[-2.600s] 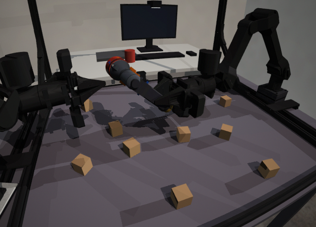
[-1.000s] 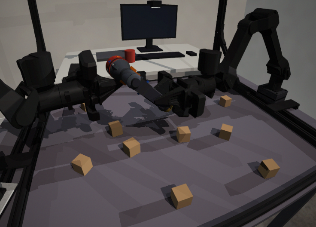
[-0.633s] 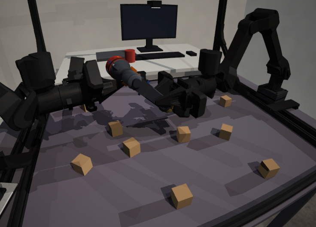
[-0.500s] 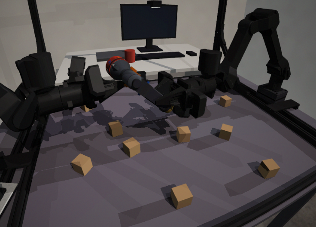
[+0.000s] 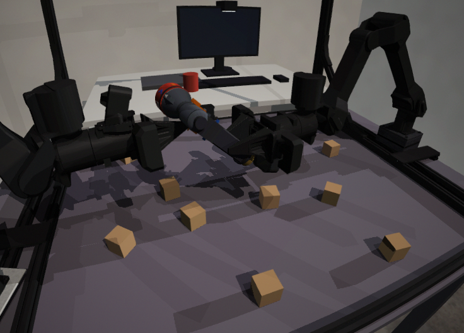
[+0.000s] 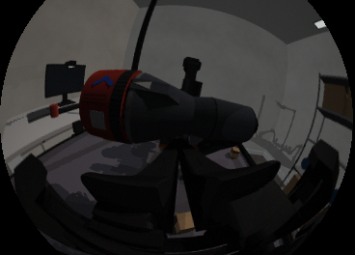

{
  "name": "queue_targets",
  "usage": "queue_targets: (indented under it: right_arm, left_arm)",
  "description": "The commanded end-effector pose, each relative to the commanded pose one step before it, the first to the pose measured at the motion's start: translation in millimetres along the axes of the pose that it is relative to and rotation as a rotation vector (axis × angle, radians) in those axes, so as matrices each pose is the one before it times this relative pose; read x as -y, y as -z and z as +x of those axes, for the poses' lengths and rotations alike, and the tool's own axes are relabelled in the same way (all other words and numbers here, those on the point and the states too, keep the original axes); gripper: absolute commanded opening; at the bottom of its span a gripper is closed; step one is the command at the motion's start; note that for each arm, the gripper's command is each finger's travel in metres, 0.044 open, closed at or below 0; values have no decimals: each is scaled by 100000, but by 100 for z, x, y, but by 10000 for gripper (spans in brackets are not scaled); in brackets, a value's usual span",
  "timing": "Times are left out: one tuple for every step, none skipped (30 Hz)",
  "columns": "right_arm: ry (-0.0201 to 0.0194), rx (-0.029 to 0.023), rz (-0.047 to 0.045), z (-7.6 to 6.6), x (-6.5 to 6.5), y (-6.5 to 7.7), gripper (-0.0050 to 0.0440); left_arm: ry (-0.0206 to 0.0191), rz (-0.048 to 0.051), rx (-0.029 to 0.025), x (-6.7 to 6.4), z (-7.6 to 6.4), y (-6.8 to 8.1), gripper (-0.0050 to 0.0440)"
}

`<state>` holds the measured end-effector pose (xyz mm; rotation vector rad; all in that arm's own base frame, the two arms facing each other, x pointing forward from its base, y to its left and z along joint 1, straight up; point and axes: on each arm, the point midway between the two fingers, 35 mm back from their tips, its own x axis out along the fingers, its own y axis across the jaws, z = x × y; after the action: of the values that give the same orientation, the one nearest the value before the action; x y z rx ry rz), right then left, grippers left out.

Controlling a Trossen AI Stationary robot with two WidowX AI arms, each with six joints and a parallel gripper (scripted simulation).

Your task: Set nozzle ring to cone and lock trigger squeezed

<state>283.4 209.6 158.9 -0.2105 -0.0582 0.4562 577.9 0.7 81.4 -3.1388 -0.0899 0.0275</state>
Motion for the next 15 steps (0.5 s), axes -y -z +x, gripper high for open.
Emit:
queue_targets:
  right_arm:
    - [1168, -1107, 6998, 191, 412, 541, 0]
    - [0, 0, 3353, 37, 25, 43, 0]
    - [0, 0, 3269, 36, 25, 41, 0]
    - [0, 0, 3332, 36, 27, 41, 0]
    - [0, 0, 2780, 82, 51, 118, 0]
    - [0, 0, 1928, 56, 38, 82, 0]
    - [0, 0, 661, 19, 14, 28, 0]
    - [0, 0, 0, 0, 0, 0, 0]
    - [0, 0, 0, 0, 0, 0, 0]
    - [0, 0, 0, 0, 0, 0, 0]
    - [0, 0, 0, 0, 0, 0, 0]
    - [0, 0, 0, 0, 0, 0, 0]
    - [0, 0, 0, 0, 0, 0, 0]
    - [0, 0, 0, 0, 0, 0, 0]
    - [0, 0, 0, 0, 0, 0, 0]
  left_arm:
    - [-1086, -176, -1750, -384, 108, 561, 0]
    - [0, 0, 0, 0, 0, 0, 0]
    - [0, 0, 0, 0, 0, 0, 0]
    - [0, 0, 0, 0, 0, 0, 0]
    - [0, 0, 0, 0, 0, 0, 0]
    - [0, 0, 0, 0, 0, 0, 0]
    - [0, 0, 0, 0, 0, 0, 0]
    - [0, 0, 0, 0, 0, 0, 0]
    - [0, 0, 0, 0, 0, 0, 0]
    - [0, 0, 0, 0, 0, 0, 0]
    - [0, 0, 0, 0, 0, 0, 0]
    - [0, 0, 0, 0, 0, 0, 0]
    - [0, 0, 0, 0, 0, 0, 0]
    - [0, 0, 0, 0, 0, 0, 0]
    - [0, 0, 0, 0, 0, 0, 0]
